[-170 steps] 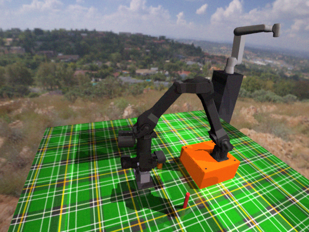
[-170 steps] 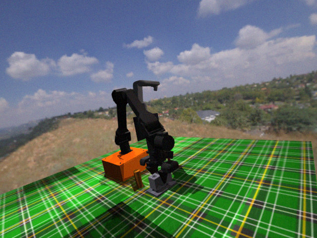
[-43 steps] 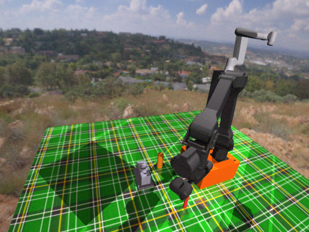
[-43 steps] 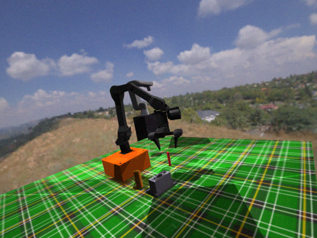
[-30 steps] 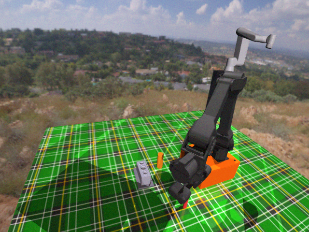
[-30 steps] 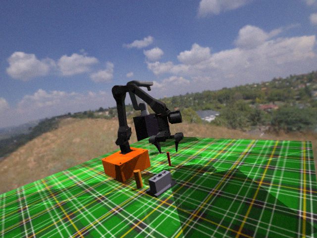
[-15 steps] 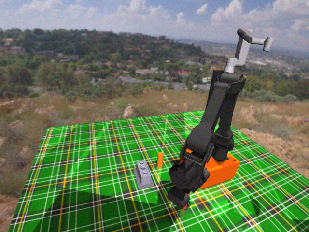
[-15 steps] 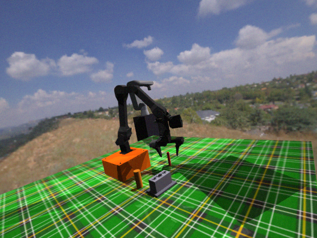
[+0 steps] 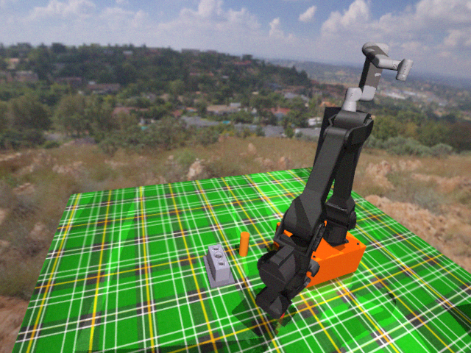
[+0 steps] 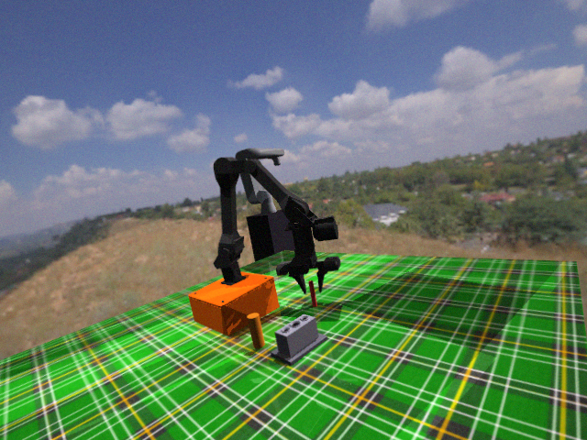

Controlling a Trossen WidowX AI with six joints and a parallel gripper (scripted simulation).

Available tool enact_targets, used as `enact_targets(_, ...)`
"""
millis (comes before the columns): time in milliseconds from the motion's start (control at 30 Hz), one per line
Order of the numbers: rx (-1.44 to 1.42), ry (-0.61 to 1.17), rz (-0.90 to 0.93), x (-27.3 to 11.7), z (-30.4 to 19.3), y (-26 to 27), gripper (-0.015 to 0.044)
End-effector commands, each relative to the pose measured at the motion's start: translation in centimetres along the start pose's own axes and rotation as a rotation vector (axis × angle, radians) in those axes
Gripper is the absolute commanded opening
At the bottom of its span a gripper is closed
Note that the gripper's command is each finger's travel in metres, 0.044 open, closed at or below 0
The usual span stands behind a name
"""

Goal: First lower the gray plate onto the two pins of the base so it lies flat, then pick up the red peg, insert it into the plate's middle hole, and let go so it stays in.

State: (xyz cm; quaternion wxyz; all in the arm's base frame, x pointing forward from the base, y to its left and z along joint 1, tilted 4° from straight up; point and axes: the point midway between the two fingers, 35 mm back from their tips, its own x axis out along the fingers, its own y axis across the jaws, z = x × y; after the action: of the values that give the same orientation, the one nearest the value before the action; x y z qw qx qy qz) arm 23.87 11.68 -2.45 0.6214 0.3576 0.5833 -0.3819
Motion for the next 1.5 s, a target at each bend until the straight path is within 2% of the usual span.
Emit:
enact_targets(0, -0.005, 0.003, -0.007, 0.2, 0.0, -0.1, 0.0125)
enact_targets(100, -0.005, 0.003, -0.007, 0.2, 0.0, -0.1, 0.0046)
enact_targets(333, -0.005, 0.003, -0.007, 0.2, 0.0, -0.1, 0.0000)
enact_targets(533, -0.005, 0.003, -0.006, -0.5, 0.0, 0.1, 0.0000)
enact_targets(1367, -0.005, 0.003, -0.006, -8.2, 0.0, 0.8, 0.0000)
enact_targets(1467, -0.010, 0.000, -0.013, -7.2, 0.4, 0.9, 0.0000)
